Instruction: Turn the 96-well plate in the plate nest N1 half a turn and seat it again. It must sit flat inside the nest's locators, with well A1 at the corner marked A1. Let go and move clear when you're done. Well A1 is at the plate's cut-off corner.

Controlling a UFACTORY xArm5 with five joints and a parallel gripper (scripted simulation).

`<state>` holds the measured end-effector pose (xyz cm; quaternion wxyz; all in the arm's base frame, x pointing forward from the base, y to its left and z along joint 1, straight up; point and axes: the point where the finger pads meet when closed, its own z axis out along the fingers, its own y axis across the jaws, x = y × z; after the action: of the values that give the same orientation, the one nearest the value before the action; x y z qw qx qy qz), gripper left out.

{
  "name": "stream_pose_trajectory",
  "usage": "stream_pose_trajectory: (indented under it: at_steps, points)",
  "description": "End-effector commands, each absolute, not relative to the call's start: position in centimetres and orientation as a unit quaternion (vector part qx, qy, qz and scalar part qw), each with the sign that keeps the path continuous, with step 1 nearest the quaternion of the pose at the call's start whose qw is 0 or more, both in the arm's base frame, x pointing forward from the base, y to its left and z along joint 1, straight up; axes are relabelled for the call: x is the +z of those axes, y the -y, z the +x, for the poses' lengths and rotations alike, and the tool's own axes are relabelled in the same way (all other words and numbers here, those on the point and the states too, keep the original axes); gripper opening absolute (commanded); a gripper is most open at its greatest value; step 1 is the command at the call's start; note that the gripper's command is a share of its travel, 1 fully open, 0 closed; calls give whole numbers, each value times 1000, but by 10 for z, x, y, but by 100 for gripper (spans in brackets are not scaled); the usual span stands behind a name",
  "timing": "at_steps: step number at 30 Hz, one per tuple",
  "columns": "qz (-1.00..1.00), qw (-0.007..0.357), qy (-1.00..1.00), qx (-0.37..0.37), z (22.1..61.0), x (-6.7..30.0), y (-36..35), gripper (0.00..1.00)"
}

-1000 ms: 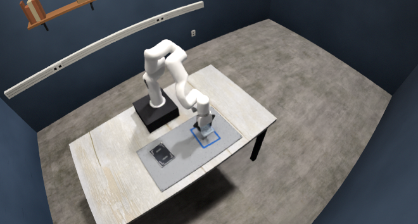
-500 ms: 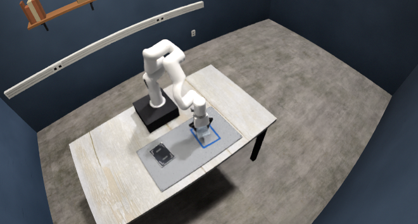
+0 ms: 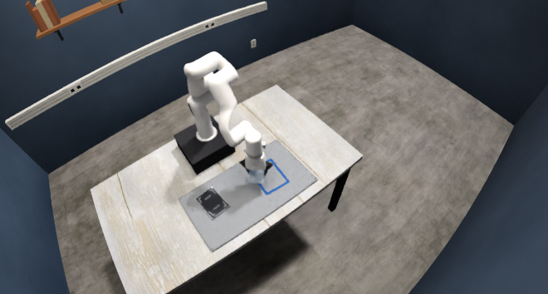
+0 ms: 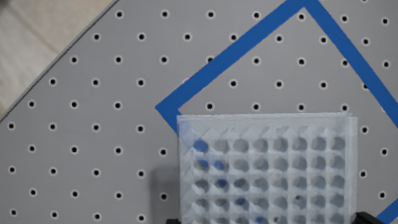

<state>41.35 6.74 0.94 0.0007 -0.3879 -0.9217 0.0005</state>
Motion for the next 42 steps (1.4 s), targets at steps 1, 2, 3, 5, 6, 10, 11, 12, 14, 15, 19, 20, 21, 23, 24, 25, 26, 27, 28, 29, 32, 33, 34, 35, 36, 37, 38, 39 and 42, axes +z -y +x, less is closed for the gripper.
stream_pose_trajectory:
  at_steps: [1, 2, 3, 5, 6, 10, 11, 12, 14, 15, 19, 20, 21, 23, 24, 25, 26, 27, 28, 29, 32, 33, 34, 35, 36, 37, 38, 39, 42]
  points:
    - [-447, 1, 894, -3, 413, 11, -55, 0]
    - [-462, 1, 887, -3, 412, 11, -51, 0]
    - [-477, 1, 879, -3, 412, 11, -48, 0]
    - [-506, 1, 862, -3, 410, 11, -41, 0]
    - [-520, 1, 854, -3, 410, 11, -38, 0]
    - [-562, 1, 827, -3, 408, 12, -28, 0]
    - [-562, 1, 827, -3, 408, 12, -28, 0]
    - [-576, 1, 817, -3, 408, 12, -25, 0]
    - [-603, 1, 798, -3, 407, 12, -18, 0]
    - [-616, 1, 788, -3, 406, 12, -15, 0]
    - [-667, 1, 745, -3, 404, 12, -2, 0]
    - [-680, 1, 734, -2, 403, 13, 1, 0]
    - [-692, 1, 722, -2, 403, 13, 5, 0]
    - [-715, 1, 699, -2, 402, 13, 11, 0]
    - [-720, 1, 694, -2, 401, 13, 15, 0]
    - [-720, 1, 694, -2, 400, 13, 18, 0]
    - [-720, 1, 694, -2, 400, 13, 21, 0]
    - [-720, 1, 694, -2, 400, 13, 21, 0]
    - [-720, 1, 694, -2, 400, 13, 21, 0]
    - [-720, 1, 694, -2, 399, 13, 25, 0]
    - [-720, 1, 694, -2, 398, 13, 34, 0]
    - [-720, 1, 694, -2, 397, 14, 38, 0]
    - [-720, 1, 694, -2, 396, 14, 41, 0]
    - [-720, 1, 694, -2, 396, 14, 44, 0]
    - [-720, 1, 694, -2, 395, 14, 48, 0]
    - [-720, 1, 694, -2, 395, 14, 51, 0]
    - [-720, 1, 694, -2, 394, 14, 54, 0]
    - [-720, 1, 694, -2, 394, 14, 57, 0]
    - [-720, 1, 694, -2, 392, 14, 67, 0]
